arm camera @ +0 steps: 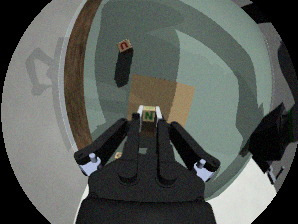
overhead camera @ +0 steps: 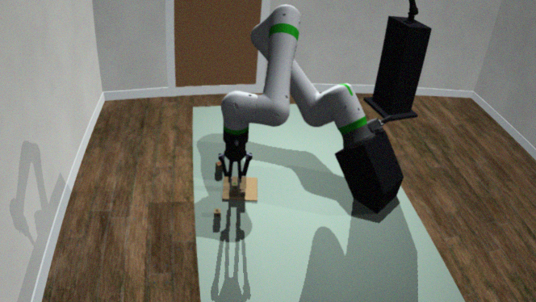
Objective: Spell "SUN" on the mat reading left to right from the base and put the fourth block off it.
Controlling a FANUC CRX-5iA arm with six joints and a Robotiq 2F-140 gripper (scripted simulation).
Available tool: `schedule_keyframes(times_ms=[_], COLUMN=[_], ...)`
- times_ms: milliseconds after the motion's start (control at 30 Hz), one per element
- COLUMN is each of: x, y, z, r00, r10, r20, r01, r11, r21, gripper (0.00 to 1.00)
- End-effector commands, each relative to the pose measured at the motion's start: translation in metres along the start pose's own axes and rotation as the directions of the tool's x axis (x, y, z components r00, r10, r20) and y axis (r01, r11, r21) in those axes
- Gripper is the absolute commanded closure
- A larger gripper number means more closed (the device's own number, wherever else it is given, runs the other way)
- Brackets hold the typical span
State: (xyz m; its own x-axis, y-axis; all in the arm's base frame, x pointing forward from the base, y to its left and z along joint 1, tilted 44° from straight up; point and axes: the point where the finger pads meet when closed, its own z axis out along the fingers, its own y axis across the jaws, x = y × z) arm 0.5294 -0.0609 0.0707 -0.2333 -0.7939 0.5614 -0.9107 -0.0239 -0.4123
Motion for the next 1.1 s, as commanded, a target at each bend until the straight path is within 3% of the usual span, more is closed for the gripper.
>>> schedule_keyframes(times_ms=[0, 133, 200, 400, 533, 1067], x=[0.0, 0.0, 0.0, 0.0, 0.0, 0.001], y=[0.0, 0.0, 0.0, 0.0, 0.0, 0.0], z=[-0.008, -0.031, -0.031, -0.076, -0.094, -0.098], r00=[1.0, 1.0, 1.0, 1.0, 1.0, 1.0], r10=[0.0, 0.0, 0.0, 0.0, 0.0, -0.031], r20=[0.0, 0.0, 0.0, 0.0, 0.0, 0.0], r01=[0.0, 0.0, 0.0, 0.0, 0.0, 0.031], r11=[1.0, 1.0, 1.0, 1.0, 1.0, 1.0], r21=[0.0, 0.0, 0.0, 0.0, 0.0, 0.0], gripper=[0.87, 0.87, 0.87, 0.87, 0.87, 0.87])
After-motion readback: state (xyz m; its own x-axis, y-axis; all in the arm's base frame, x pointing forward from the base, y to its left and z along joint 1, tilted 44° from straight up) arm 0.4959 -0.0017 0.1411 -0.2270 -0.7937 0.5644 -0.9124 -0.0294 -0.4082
